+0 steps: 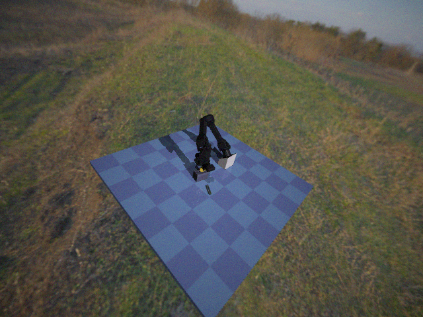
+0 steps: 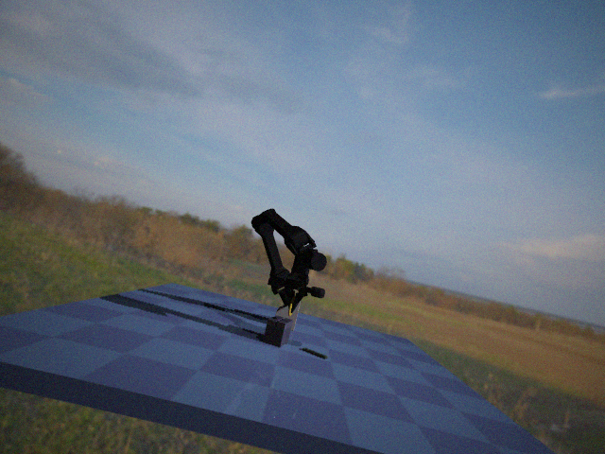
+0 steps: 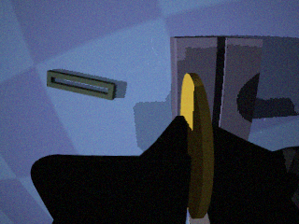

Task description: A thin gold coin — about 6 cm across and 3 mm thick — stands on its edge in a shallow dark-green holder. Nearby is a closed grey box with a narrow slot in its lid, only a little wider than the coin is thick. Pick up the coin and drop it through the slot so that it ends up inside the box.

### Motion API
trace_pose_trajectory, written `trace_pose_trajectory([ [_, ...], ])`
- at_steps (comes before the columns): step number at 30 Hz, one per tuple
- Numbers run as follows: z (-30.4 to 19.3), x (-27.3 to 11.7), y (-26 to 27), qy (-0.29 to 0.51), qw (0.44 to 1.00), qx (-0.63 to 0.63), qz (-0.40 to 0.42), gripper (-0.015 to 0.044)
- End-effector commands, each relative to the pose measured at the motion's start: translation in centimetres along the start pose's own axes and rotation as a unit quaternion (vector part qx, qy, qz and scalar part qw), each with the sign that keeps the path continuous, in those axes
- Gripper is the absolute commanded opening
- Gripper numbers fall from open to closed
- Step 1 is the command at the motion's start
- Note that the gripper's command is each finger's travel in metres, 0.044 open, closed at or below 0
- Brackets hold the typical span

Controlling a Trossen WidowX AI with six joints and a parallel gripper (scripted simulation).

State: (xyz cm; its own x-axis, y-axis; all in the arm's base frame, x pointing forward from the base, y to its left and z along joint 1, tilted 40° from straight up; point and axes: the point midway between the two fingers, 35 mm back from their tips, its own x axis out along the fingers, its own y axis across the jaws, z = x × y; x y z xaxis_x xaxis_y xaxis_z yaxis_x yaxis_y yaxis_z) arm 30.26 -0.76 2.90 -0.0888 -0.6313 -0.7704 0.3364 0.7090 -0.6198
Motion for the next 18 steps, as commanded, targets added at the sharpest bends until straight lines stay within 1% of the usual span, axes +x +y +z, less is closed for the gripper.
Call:
trace_pose_trajectory([
  [1, -0.1, -0.1, -1.0, -0.005, 1.0, 0.0, 0.001, 0.0],
  [9, -0.5, 0.0, -2.8, -0.004, 1.0, 0.0, -0.001, 0.0],
  [18, -0.5, 0.2, -2.4, 0.0, 1.0, 0.0, -0.002, 0.0],
])
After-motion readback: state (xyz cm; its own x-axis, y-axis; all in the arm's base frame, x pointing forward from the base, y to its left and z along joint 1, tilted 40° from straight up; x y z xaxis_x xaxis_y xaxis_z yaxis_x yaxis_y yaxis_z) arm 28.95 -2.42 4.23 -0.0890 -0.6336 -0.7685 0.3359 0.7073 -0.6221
